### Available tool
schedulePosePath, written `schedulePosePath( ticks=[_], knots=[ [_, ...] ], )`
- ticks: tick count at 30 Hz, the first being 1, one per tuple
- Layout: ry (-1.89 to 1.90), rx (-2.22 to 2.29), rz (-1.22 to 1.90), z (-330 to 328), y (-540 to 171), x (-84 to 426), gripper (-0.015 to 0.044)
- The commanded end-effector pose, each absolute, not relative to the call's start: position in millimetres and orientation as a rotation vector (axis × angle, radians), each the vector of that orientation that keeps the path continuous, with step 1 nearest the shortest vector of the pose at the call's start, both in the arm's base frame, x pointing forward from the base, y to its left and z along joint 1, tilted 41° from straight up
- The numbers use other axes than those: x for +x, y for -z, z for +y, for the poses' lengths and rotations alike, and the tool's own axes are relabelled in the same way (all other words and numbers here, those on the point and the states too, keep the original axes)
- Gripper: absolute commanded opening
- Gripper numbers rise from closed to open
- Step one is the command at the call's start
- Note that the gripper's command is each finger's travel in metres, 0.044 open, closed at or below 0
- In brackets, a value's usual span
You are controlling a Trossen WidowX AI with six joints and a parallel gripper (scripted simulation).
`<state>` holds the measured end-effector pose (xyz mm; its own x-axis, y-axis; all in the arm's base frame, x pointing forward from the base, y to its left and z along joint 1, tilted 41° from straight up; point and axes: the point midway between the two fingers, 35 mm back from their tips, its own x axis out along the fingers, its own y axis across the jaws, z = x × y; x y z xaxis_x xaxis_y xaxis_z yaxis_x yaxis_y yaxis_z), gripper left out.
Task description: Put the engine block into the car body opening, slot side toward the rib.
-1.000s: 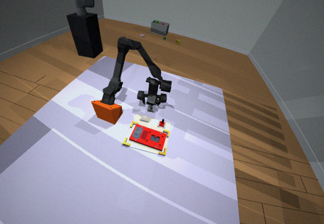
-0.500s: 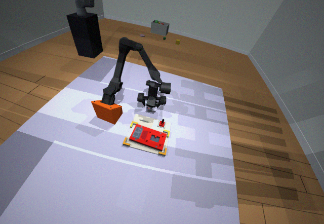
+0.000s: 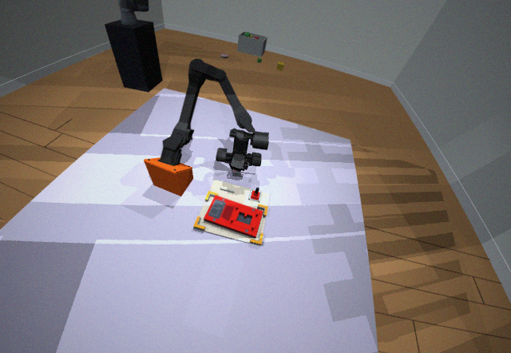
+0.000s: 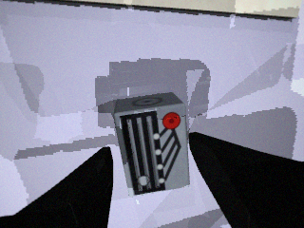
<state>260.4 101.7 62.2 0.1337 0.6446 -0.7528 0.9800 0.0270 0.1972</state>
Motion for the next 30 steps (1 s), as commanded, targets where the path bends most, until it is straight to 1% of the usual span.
schedulePosePath(
  ticks=[1, 7, 11, 30],
  knots=[
    [0.601, 1.695, 1.585, 101, -60, 259, 0.0145],
    [0.601, 1.695, 1.585, 101, -60, 259, 0.0105],
    [0.602, 1.693, 1.584, 98, -63, 260, 0.0000],
    [0.614, 1.683, 1.579, 57, -105, 259, 0.0000]
  ],
)
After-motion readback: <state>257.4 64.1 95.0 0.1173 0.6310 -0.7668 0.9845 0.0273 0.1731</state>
